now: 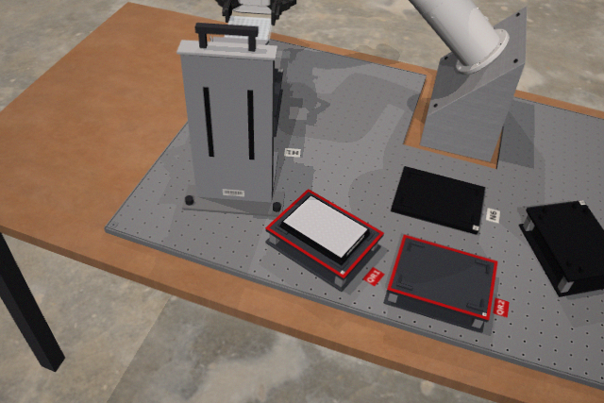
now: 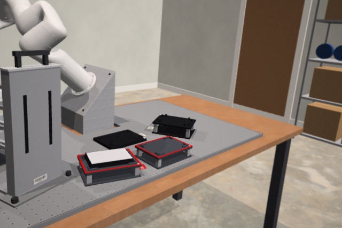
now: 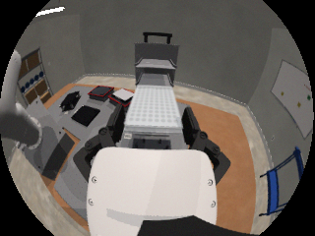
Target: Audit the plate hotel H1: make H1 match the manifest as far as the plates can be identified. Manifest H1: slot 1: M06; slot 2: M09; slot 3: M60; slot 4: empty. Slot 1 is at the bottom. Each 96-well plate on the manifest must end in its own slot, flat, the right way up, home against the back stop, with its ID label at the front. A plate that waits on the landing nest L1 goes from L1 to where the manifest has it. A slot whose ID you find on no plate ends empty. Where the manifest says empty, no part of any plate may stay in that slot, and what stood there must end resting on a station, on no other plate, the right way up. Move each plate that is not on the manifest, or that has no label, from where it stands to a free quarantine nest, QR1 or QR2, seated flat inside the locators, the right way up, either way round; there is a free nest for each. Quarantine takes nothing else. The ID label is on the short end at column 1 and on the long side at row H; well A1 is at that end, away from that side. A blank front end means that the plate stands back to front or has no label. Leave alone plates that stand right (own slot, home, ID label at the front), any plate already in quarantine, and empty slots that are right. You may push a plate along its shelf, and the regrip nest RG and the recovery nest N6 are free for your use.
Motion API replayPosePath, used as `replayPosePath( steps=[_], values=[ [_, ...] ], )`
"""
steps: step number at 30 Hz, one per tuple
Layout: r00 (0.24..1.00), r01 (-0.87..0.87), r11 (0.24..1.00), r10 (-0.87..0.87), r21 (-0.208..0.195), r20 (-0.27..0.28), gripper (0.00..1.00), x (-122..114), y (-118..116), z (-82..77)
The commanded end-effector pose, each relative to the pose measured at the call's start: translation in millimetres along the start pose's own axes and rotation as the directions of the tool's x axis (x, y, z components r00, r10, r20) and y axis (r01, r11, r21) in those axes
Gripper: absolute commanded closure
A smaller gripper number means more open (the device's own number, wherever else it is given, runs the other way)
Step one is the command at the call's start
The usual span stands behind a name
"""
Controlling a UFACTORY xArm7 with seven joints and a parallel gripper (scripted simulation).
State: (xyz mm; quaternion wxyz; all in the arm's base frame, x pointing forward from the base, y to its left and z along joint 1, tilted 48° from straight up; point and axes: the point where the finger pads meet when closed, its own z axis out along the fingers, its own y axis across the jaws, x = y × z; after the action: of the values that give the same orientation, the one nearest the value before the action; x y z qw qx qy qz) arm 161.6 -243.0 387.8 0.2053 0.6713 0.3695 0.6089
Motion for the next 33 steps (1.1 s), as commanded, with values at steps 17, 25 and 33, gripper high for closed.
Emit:
replayPosePath(
  steps=[17,25,33],
  values=[
    [1.000,0.002,1.000,-0.002,0.001,0.001,1.00,1,0,-30.9],
    [1.000,0.002,1.000,-0.002,0.001,0.001,1.00,1,0,-40.9],
    [1.000,0.002,1.000,-0.002,0.001,0.001,1.00,1,0,-54.2]
  ],
)
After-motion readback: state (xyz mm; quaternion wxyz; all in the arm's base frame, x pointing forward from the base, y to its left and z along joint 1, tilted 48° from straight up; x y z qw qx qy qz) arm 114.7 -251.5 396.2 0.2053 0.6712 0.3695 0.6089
